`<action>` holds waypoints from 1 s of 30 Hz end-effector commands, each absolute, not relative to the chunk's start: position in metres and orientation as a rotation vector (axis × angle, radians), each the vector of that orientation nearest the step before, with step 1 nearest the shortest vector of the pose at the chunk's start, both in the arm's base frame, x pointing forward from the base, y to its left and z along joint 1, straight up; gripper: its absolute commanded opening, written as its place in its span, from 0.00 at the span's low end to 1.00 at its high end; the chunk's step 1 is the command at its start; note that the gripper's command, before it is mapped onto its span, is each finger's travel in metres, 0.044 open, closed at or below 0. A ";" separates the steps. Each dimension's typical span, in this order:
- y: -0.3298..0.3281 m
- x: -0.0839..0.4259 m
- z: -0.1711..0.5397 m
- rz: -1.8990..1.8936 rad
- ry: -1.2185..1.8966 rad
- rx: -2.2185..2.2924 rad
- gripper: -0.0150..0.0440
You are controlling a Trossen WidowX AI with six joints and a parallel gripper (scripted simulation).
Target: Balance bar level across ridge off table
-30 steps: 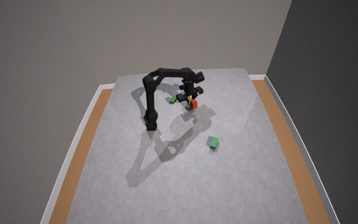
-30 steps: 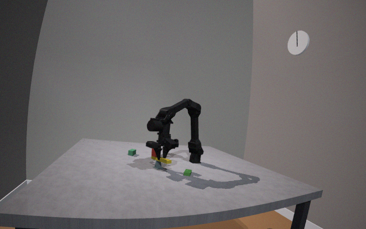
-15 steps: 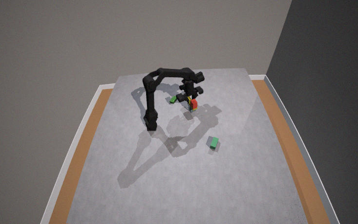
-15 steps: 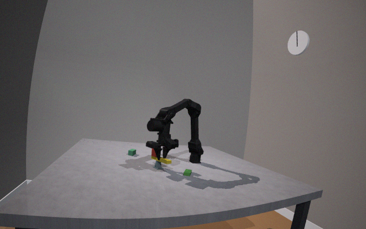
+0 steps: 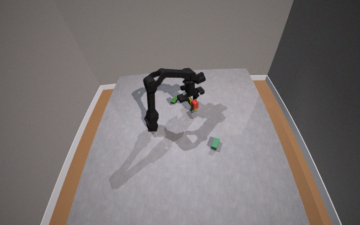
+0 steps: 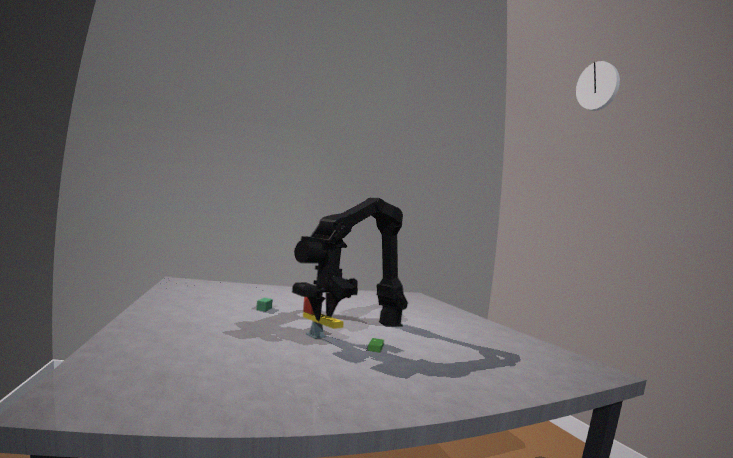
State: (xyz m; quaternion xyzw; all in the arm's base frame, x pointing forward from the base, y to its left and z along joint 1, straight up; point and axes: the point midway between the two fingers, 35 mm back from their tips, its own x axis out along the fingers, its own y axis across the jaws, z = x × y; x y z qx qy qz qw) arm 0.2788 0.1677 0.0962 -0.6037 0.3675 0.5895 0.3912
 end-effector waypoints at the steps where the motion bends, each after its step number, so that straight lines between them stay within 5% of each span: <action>1: 0.168 0.277 0.092 1.502 0.939 -1.528 0.25; 30: 0.168 0.277 0.095 1.502 0.939 -1.528 0.25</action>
